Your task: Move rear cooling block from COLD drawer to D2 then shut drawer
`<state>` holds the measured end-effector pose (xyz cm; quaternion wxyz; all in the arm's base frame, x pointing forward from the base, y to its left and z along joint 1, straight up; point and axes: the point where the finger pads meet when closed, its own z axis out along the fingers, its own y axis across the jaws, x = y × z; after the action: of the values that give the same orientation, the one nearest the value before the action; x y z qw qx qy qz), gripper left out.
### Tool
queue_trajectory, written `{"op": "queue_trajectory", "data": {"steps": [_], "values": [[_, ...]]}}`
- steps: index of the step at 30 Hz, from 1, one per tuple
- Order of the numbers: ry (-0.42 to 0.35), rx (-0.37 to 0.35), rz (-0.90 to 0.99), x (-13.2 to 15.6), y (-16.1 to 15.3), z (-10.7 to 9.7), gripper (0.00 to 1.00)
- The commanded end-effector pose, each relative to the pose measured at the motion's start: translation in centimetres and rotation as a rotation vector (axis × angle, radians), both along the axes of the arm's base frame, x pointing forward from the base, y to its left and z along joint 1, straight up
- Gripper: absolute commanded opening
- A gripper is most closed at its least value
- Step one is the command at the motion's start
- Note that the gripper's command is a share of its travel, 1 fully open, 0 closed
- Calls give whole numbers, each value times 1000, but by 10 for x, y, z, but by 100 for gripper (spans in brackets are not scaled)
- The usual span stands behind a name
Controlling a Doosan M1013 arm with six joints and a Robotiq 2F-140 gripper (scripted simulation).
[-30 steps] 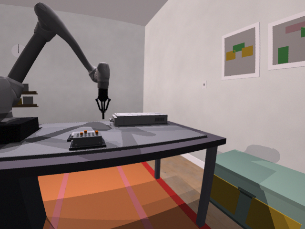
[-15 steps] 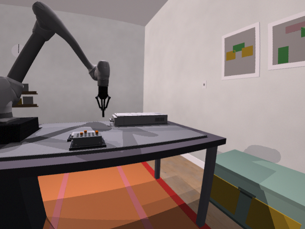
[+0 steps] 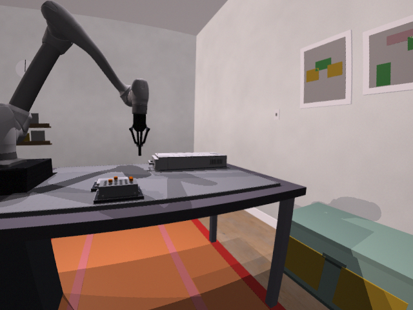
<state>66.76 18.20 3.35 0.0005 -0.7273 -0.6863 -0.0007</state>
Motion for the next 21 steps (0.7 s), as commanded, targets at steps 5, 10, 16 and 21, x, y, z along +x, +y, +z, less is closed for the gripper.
{"op": "queue_trajectory", "data": {"steps": [5,10,16,21], "values": [[-1,1,0,0,0,10,10],[-1,1,0,0,0,15,10],[-1,1,0,0,0,22,10],[-1,1,0,0,0,29,10]]}}
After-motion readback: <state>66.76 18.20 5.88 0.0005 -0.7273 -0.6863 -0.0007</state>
